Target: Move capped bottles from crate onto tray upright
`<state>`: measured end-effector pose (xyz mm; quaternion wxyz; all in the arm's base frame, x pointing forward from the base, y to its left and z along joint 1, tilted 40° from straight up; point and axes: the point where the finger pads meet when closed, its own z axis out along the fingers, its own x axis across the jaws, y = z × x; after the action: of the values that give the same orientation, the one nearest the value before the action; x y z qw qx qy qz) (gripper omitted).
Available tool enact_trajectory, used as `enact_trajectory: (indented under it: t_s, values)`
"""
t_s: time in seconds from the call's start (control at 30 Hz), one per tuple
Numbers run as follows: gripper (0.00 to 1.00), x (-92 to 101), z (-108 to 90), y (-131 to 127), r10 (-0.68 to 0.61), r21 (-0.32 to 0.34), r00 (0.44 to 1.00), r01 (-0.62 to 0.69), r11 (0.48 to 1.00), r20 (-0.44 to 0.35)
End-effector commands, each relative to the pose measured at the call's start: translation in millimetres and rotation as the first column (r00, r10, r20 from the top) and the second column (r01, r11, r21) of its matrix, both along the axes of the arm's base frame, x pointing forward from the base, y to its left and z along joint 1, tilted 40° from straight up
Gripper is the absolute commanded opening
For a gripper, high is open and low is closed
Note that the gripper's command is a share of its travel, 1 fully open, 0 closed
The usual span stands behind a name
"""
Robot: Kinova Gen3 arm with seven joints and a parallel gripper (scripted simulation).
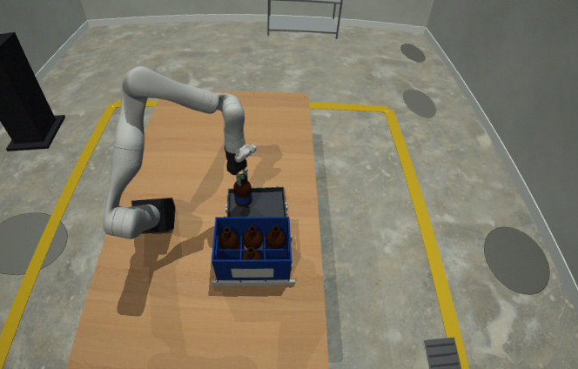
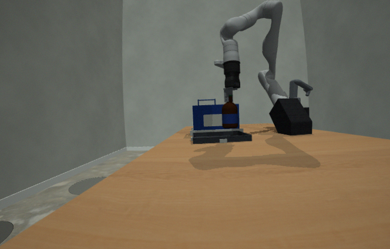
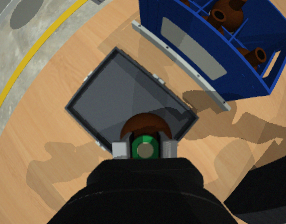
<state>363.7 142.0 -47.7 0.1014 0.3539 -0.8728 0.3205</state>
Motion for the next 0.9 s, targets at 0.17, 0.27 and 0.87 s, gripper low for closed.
enact_trajectory:
  t_s: [0.17,0.27,0.87]
  values:
    - [0.0,0.3,-5.9,-6,-0.002,-0.001,1.0,0.002,1.0,0.0]
    - [0.0,0.5,-8.9,-9,-0.002,-0.002,1.0,0.002,1.0,0.0]
    - [0.0,1.2,-19.6,-17,-0.003,-0.003,1.0,0.003,1.0,0.0]
